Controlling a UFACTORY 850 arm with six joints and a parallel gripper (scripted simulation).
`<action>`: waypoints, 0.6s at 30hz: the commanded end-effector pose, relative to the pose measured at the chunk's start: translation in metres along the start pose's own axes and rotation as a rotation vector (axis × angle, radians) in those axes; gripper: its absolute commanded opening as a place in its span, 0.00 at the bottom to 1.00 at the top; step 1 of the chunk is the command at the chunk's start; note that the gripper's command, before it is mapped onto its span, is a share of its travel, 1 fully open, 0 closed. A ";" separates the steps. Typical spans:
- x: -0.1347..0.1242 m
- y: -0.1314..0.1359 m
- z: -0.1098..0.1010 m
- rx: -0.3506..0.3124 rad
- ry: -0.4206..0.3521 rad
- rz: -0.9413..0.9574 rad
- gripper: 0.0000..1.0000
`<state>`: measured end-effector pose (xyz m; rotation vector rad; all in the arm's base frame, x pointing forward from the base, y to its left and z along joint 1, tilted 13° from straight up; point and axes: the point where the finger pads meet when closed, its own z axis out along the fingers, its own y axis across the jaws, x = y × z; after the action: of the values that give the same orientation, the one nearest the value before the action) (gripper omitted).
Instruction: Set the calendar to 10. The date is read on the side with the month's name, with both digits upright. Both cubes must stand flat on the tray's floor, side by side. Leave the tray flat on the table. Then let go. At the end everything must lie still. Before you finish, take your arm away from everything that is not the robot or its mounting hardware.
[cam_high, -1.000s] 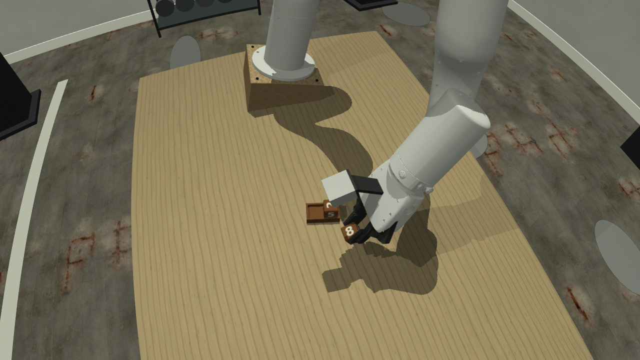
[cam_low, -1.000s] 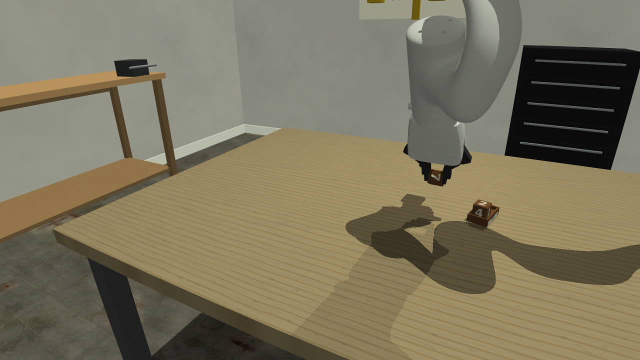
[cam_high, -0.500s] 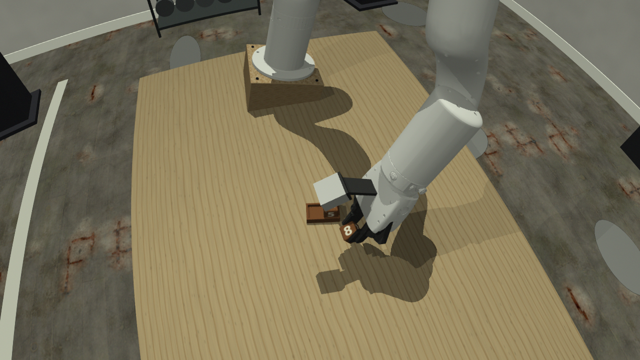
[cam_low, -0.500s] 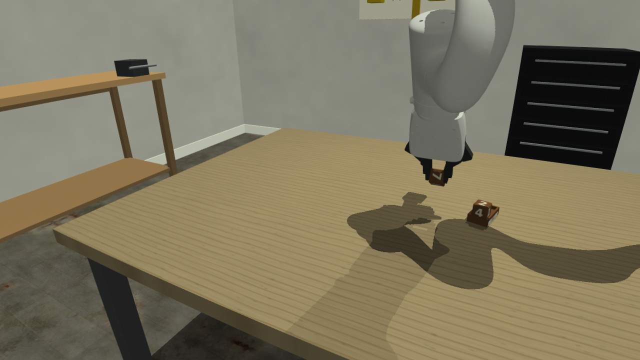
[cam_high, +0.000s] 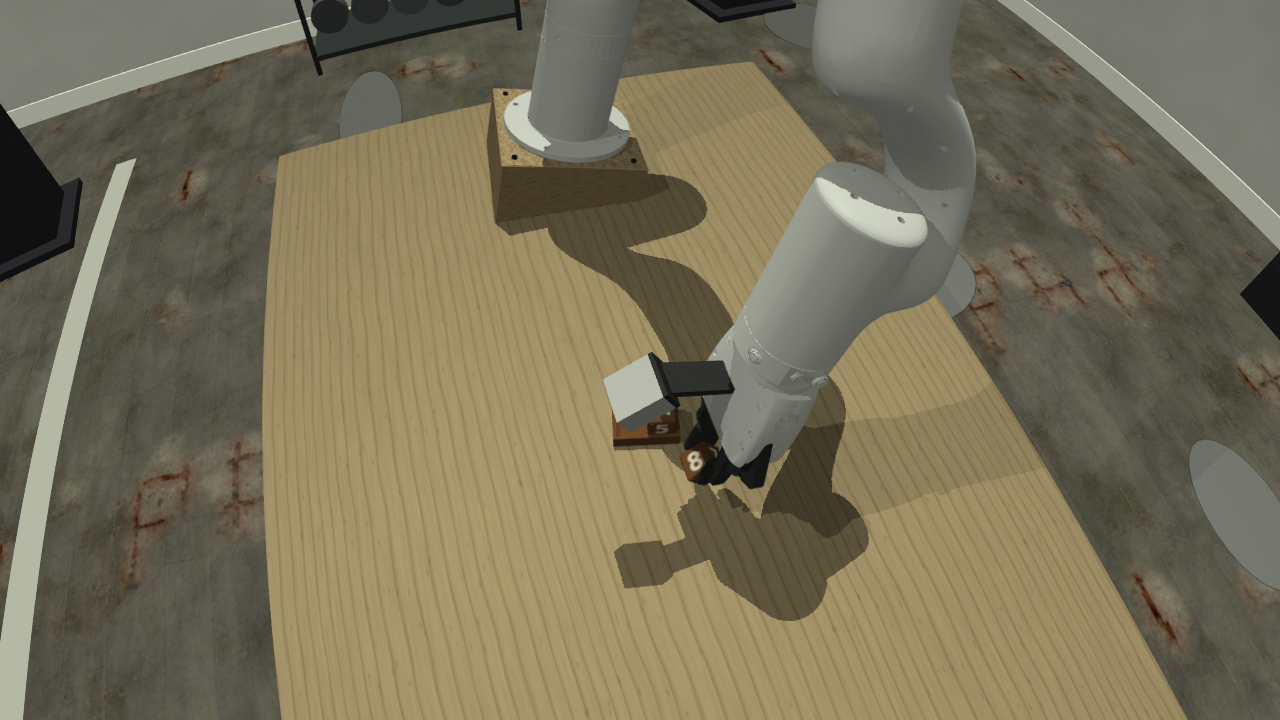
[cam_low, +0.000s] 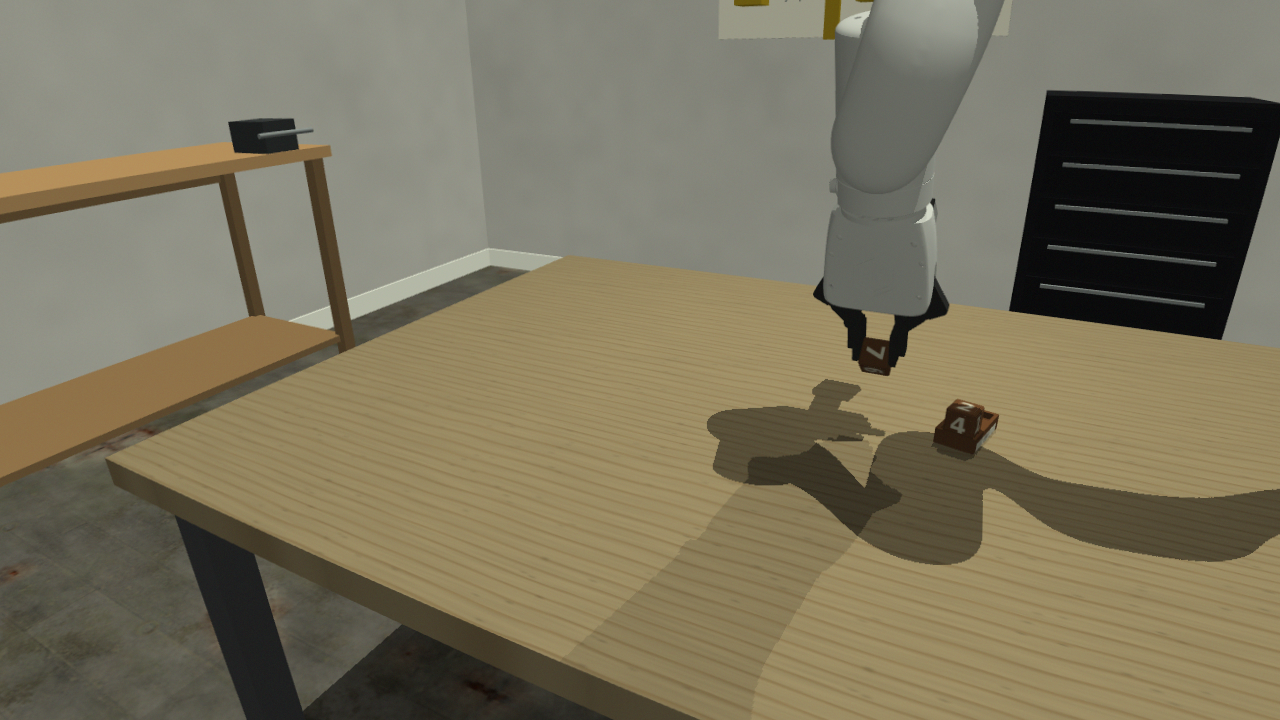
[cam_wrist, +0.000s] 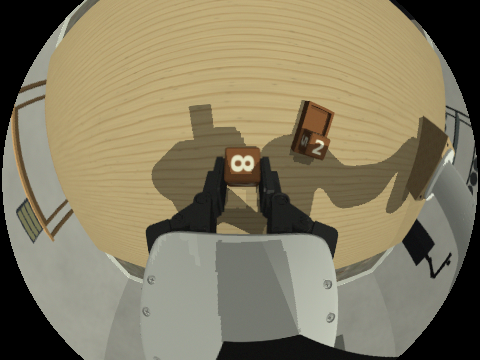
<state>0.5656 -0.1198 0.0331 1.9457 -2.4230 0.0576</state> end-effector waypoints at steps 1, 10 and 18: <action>0.000 -0.002 -0.001 -0.005 -0.064 -0.005 0.27; 0.005 -0.005 -0.002 0.009 -0.096 -0.005 0.27; 0.005 -0.004 -0.002 0.005 -0.105 -0.004 0.27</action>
<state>0.5680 -0.1249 0.0346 2.0021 -2.4802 -0.0312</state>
